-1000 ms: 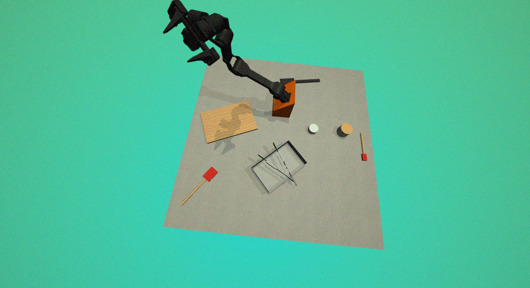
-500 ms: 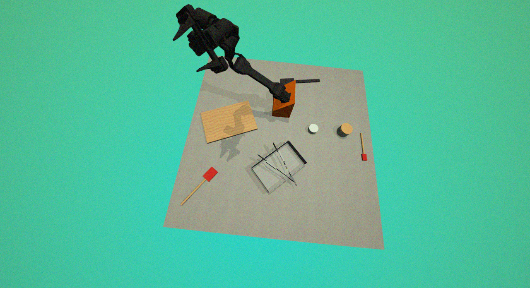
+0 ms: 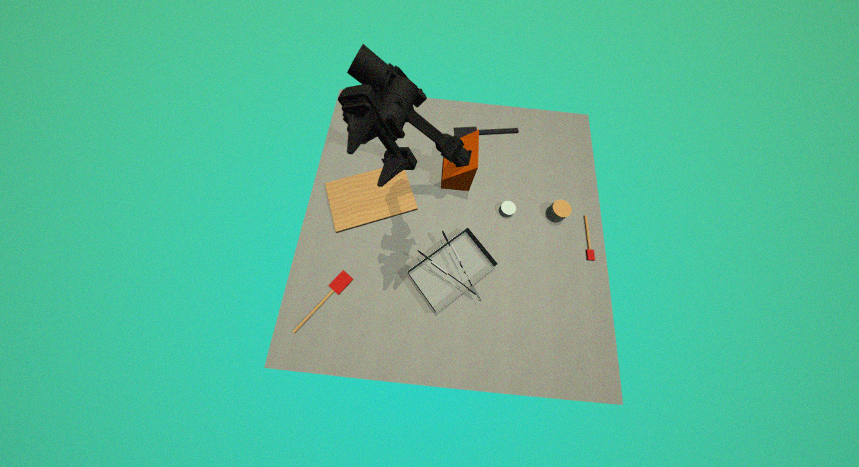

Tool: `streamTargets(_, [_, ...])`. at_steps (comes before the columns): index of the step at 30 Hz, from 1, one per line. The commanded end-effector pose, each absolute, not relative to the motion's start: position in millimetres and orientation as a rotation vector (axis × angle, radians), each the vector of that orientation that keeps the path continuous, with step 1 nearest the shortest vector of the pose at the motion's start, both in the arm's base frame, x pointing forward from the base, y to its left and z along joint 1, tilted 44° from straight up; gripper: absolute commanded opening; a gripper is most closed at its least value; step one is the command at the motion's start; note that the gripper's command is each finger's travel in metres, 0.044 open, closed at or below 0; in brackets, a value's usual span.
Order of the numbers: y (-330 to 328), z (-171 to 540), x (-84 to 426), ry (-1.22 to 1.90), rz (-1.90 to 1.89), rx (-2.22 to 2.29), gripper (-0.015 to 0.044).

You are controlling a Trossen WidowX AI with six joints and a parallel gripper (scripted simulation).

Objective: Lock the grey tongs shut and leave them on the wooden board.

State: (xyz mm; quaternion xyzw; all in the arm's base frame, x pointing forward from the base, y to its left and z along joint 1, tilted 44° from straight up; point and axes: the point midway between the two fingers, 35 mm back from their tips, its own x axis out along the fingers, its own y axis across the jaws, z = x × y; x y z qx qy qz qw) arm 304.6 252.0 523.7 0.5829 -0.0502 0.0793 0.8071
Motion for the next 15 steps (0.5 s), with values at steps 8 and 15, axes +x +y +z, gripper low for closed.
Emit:
streamTargets(8, [269, 424, 379, 0.066, -0.049, 1.231, 0.0440])
streamTargets(15, [252, 309, 436, 0.208, -0.348, 1.225, 0.0440])
